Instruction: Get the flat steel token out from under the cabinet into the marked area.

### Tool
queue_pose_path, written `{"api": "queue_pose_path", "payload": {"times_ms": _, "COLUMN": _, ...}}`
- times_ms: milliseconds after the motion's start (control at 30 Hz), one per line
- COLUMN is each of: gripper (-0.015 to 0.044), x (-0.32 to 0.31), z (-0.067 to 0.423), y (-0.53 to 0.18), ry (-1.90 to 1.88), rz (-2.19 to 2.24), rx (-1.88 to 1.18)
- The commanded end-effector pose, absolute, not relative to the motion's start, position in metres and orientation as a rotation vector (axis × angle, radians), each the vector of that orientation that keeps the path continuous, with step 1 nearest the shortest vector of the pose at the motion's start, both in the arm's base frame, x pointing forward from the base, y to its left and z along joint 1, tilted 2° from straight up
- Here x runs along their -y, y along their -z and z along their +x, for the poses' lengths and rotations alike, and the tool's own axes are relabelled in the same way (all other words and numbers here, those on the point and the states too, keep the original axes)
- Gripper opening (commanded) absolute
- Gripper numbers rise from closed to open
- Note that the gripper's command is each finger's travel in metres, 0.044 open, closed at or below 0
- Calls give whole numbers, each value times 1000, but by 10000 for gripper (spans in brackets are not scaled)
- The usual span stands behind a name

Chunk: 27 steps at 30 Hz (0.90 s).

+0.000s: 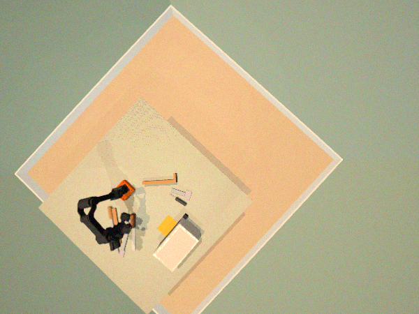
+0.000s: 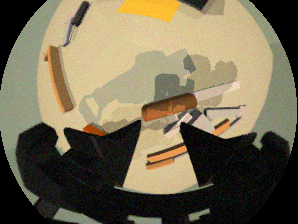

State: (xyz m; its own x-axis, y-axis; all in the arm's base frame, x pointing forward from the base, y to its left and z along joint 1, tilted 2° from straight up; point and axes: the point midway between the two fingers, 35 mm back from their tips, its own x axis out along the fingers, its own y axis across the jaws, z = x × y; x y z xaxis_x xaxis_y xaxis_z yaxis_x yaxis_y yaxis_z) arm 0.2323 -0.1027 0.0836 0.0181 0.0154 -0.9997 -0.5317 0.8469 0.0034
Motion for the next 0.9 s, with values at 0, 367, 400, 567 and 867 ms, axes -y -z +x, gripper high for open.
{"api": "queue_pose_path", "payload": {"times_ms": 0, "gripper": 270, "x": 103, "z": 232, "y": -84, "ry": -418, "rz": -402, "rx": -1510}}
{"api": "queue_pose_path", "payload": {"times_ms": 367, "gripper": 270, "x": 103, "z": 232, "y": -84, "ry": -351, "rz": -333, "rx": -1523}}
{"api": "queue_pose_path", "payload": {"times_ms": 400, "gripper": 270, "x": 103, "z": 232, "y": -84, "ry": -345, "rz": -327, "rx": -1524}}
{"api": "queue_pose_path", "payload": {"times_ms": 567, "gripper": 270, "x": 103, "z": 232, "y": -84, "ry": -314, "rz": -296, "rx": -1529}}
{"api": "queue_pose_path", "payload": {"times_ms": 867, "gripper": 270, "x": 103, "z": 232, "y": -84, "ry": -259, "rz": -239, "rx": -1536}}
